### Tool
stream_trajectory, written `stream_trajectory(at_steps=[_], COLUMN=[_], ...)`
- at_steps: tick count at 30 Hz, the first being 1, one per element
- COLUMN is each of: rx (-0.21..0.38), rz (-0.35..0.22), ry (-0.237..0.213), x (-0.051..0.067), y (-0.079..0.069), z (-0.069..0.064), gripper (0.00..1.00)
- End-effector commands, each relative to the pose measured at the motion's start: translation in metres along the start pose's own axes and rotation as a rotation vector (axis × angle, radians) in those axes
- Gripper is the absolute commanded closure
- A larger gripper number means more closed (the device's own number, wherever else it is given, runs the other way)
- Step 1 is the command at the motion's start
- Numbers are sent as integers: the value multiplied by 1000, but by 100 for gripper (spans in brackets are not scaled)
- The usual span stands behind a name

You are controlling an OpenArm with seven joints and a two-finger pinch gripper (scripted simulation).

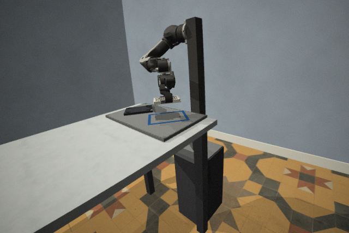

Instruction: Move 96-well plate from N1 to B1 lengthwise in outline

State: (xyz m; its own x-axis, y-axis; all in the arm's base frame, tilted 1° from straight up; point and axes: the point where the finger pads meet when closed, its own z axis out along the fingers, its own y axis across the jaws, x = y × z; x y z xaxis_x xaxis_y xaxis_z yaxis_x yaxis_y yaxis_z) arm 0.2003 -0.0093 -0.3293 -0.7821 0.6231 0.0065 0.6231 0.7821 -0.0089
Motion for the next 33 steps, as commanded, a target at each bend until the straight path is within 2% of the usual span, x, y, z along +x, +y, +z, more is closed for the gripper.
stream_trajectory(at_steps=[1, 7, 12, 24, 29, 33], rx=[-13, -13, -13, -13, -13, -13], rz=[-3, -3, -8, -8, -8, -8], ry=[1, 1, 2, 2, 3, 3], x=[0, 0, 0, 0, -1, -1], y=[3, 3, 0, 0, 0, 0], z=[-2, -2, 31, 31, 63, 63], gripper=[100, 100, 100, 100, 100, 100])
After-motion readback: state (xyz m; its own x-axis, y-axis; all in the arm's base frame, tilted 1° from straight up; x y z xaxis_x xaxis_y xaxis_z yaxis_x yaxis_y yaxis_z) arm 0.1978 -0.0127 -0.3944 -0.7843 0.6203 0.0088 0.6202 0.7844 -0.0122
